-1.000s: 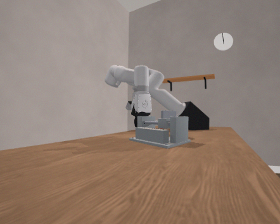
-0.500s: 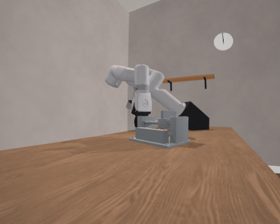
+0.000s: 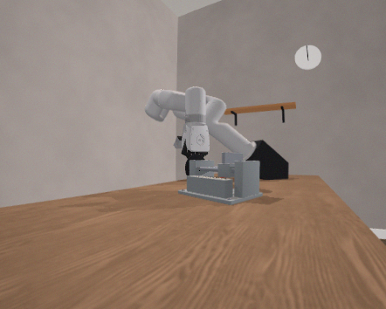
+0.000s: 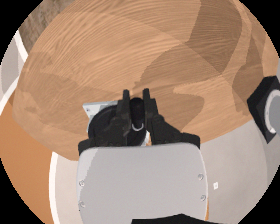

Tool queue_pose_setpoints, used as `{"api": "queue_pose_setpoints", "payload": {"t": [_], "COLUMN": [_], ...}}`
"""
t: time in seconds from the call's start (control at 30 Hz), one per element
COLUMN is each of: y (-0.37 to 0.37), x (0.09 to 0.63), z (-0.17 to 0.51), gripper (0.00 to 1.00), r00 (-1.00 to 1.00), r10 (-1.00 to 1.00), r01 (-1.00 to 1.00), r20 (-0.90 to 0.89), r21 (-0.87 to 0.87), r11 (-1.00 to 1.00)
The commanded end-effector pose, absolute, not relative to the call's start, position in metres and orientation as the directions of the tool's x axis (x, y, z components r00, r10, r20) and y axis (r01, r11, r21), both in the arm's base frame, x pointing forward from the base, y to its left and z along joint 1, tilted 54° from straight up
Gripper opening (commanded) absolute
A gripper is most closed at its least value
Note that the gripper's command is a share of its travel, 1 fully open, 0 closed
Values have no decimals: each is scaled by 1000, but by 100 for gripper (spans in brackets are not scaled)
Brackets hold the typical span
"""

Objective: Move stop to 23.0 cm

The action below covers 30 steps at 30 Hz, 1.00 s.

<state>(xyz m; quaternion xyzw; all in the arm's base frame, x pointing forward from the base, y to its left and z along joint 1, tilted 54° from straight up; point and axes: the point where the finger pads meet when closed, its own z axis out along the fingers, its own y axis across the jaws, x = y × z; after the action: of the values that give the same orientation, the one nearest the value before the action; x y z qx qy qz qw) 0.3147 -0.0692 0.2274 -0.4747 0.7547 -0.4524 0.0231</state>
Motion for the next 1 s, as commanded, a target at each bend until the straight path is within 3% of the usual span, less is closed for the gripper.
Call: {"api": "queue_pose_setpoints", "payload": {"t": [0.0, 0.97], "y": [-66, -52], "x": [313, 317], "z": [230, 261], "gripper": [6, 6], "r00": [-547, -547], "r10": [-738, -738], "r01": [-695, -695], "r20": [394, 394], "r21": [-705, -705], "r11": [139, 139]}}
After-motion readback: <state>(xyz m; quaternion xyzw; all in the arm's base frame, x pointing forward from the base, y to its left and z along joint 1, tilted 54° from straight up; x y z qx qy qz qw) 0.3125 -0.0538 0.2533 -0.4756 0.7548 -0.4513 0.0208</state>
